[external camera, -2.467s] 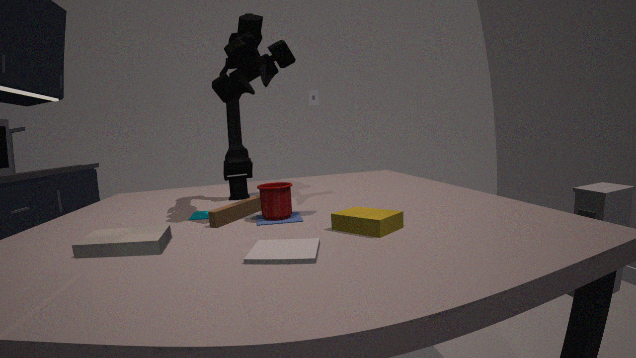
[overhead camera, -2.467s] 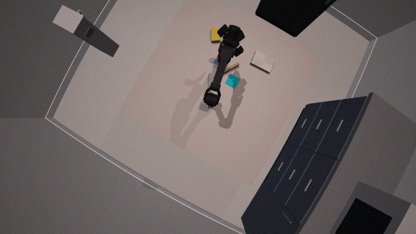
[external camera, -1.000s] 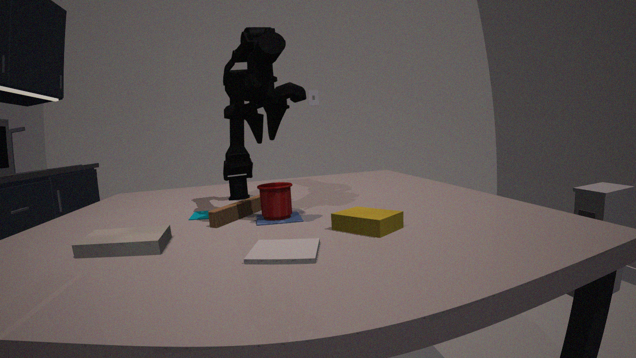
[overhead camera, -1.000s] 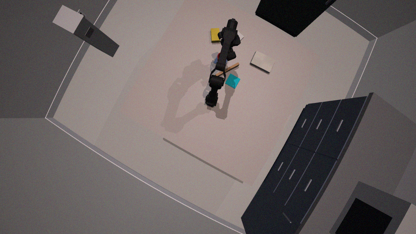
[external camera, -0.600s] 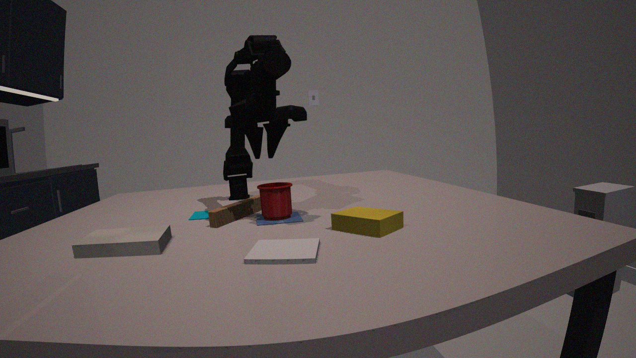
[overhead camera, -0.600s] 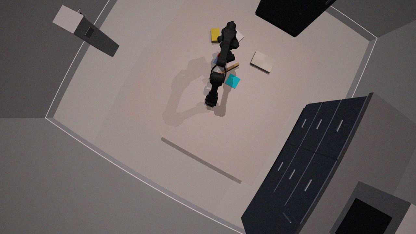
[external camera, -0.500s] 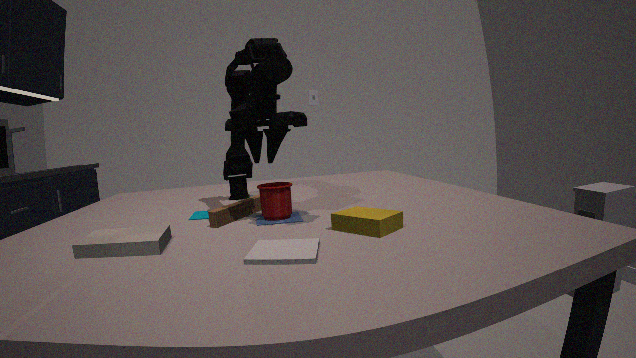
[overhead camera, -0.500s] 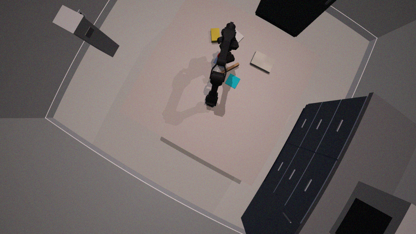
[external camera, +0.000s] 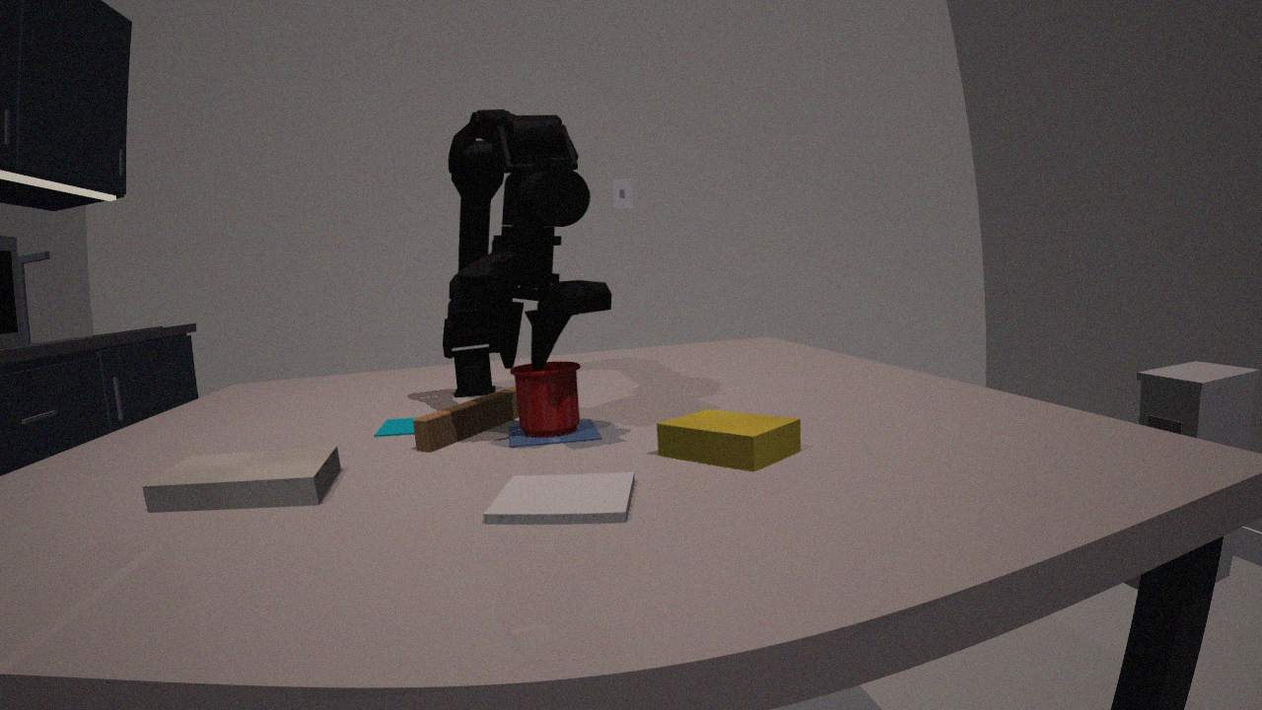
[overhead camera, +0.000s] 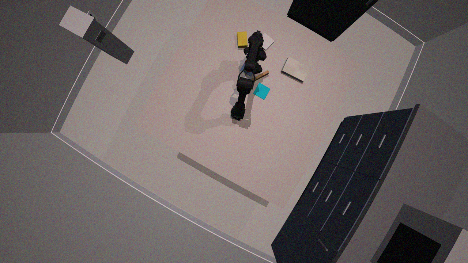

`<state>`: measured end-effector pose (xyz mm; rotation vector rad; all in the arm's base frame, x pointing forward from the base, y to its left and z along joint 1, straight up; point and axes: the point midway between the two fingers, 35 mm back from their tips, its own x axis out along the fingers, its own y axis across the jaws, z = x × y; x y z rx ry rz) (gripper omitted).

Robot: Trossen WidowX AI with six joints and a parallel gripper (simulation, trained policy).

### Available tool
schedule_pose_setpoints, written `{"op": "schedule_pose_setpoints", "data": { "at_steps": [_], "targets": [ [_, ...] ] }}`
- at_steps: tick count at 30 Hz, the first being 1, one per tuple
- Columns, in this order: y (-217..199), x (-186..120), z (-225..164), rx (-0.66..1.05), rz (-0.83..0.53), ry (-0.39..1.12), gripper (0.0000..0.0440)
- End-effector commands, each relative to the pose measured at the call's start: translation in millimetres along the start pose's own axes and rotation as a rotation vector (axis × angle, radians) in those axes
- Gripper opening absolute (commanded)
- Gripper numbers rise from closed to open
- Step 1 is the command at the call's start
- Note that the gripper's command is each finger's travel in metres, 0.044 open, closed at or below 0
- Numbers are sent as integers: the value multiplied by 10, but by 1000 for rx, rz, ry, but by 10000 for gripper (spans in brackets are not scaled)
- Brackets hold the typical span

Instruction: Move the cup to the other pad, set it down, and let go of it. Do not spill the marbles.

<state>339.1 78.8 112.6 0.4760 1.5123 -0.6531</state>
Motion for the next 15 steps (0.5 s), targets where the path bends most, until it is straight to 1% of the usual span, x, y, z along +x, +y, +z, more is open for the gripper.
{"op": "schedule_pose_setpoints", "data": {
  "at_steps": [1, 9, 15],
  "targets": [
    [-8, 149, -7, -8, -24, 6, 180],
    [-2, 466, -43, -57, -44, 26, 178],
    [-19, 587, -45, -112, -48, 24, 33]
  ]
}}
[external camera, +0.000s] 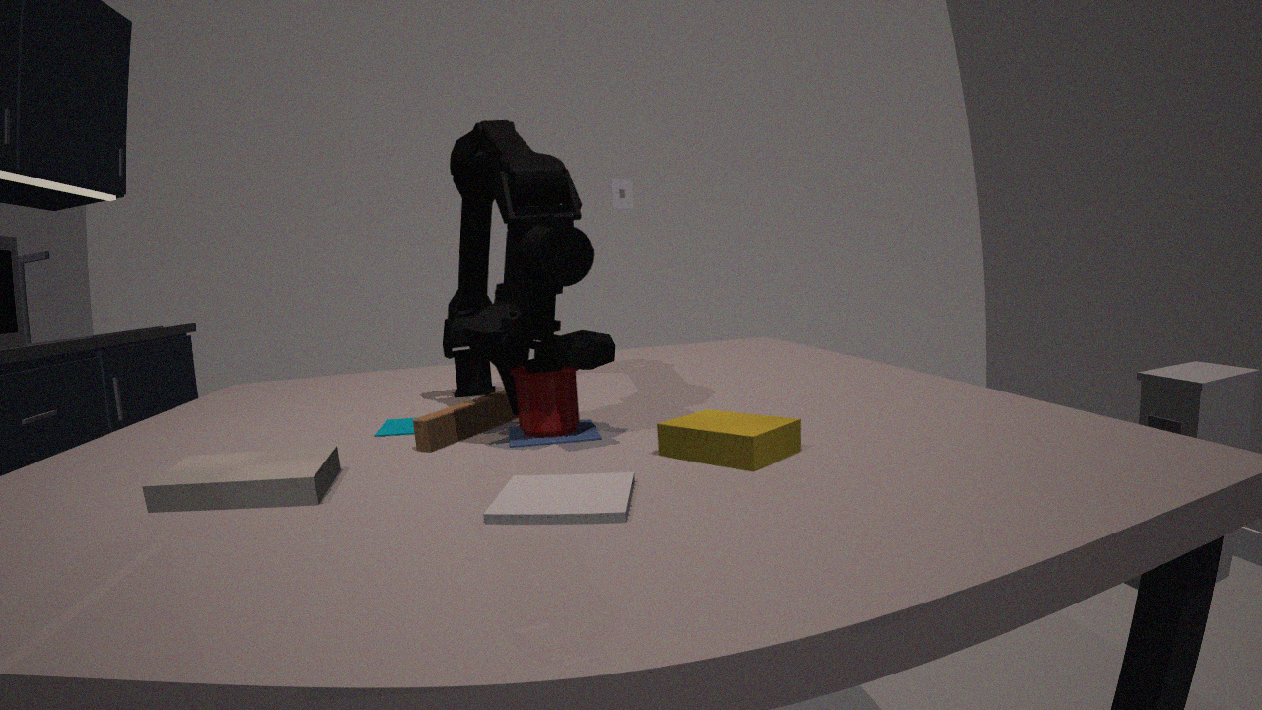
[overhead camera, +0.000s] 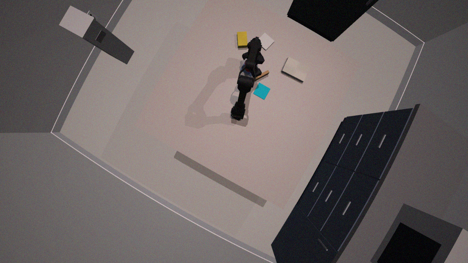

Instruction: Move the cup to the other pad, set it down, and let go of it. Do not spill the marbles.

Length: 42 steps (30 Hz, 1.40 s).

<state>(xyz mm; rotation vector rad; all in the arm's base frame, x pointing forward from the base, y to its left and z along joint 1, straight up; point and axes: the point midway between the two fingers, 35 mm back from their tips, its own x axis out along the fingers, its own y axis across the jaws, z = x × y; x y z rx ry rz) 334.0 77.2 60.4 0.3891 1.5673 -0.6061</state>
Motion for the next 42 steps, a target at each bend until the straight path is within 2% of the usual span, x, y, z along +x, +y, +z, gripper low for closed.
{"op": "schedule_pose_setpoints", "data": {
  "at_steps": [1, 3, 18, 31, 42],
  "targets": [
    [-34, 68, -8, -28, -14, 0, 11],
    [-49, 56, -8, -35, -14, -3, 0],
    [-151, -226, -2, -2, 19, -14, 0],
    [-398, -648, 45, 103, 73, -31, 0],
    [-625, -812, 207, 194, 116, -62, 0]
  ]
}}
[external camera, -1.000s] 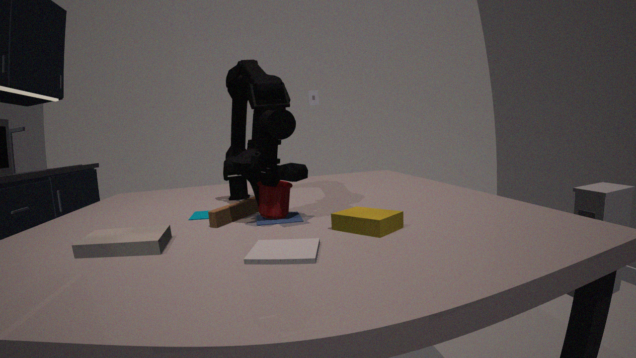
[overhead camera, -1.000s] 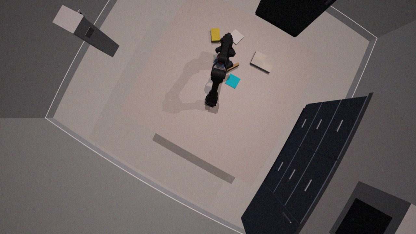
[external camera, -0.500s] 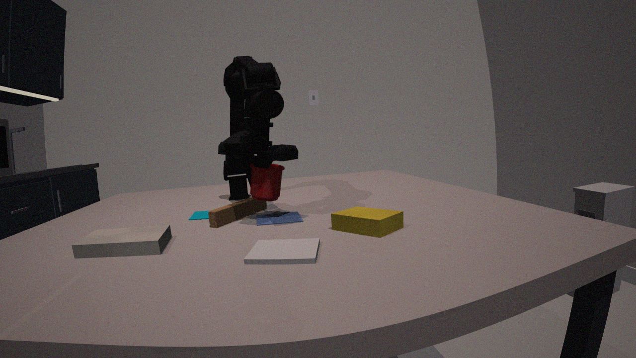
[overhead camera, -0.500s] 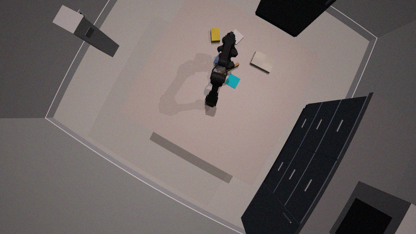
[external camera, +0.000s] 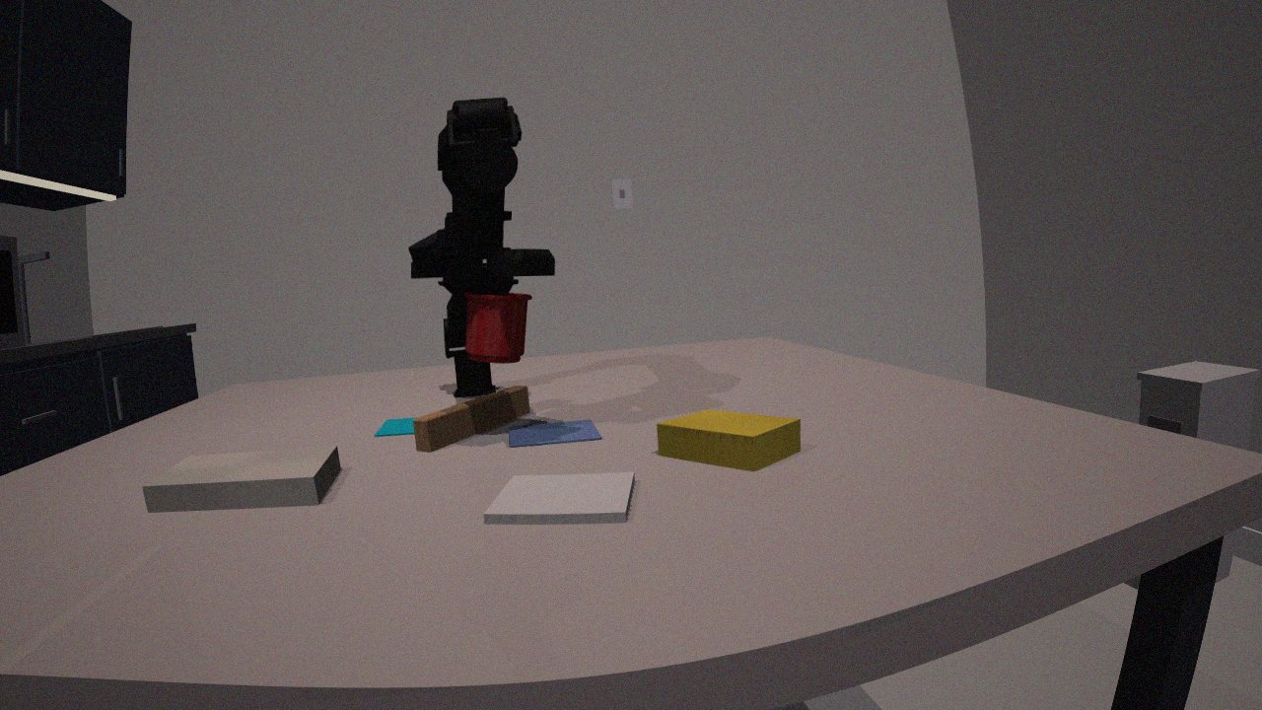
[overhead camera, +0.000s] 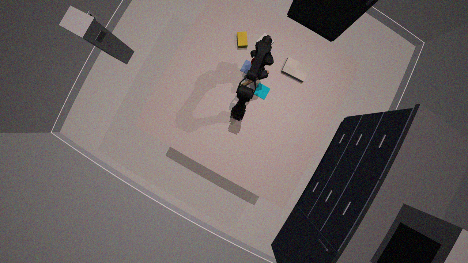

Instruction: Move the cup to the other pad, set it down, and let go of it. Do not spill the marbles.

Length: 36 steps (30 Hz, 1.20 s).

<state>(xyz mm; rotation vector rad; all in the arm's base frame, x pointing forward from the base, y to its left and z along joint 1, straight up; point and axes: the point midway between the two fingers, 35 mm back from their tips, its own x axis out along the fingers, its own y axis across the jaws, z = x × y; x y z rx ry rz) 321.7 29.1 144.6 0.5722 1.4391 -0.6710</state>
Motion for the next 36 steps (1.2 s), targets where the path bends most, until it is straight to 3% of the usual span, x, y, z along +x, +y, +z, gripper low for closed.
{"op": "schedule_pose_setpoints", "data": {
  "at_steps": [1, 18, 36],
  "targets": [
    [-54, -55, 61, 29, 20, -11, 0],
    [-431, -90, 336, 144, 58, -60, 0],
    [-829, 74, 480, 244, 66, -94, 0]
  ]
}}
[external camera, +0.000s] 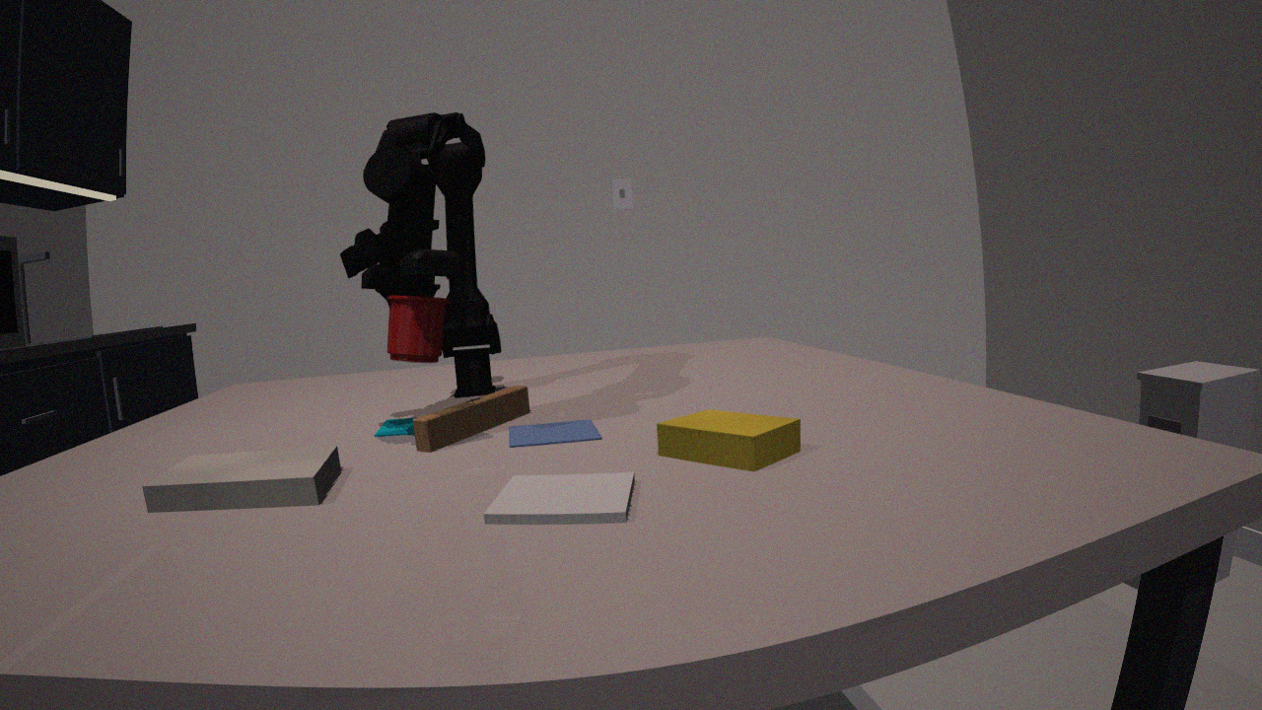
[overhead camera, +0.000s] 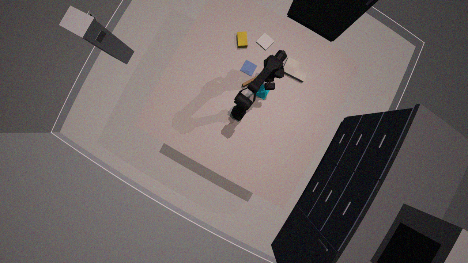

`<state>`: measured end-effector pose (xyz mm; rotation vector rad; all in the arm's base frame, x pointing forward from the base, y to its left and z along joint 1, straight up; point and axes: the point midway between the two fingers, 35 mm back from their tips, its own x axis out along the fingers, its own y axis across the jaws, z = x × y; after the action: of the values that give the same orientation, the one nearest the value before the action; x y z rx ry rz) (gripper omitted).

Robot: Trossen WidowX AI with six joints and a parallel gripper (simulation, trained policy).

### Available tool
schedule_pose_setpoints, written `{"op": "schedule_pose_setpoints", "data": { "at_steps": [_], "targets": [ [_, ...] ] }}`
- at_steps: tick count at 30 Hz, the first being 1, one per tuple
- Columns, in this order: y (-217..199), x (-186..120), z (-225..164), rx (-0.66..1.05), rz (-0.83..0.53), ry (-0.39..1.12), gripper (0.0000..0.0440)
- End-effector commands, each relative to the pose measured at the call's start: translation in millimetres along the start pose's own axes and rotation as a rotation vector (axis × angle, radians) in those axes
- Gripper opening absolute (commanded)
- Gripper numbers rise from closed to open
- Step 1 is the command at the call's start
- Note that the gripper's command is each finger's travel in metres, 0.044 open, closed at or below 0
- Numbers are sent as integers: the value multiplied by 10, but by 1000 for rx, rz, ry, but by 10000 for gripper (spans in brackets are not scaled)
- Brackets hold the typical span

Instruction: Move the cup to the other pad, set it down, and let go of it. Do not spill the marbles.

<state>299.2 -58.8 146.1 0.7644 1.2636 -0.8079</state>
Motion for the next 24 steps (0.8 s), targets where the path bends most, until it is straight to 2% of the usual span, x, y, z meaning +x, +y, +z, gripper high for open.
{"op": "schedule_pose_setpoints", "data": {
  "at_steps": [1, 24],
  "targets": [
    [-75, 39, 24, 11, -2, -10, 0],
    [-485, 507, -105, 80, -16, -11, 0]
  ]
}}
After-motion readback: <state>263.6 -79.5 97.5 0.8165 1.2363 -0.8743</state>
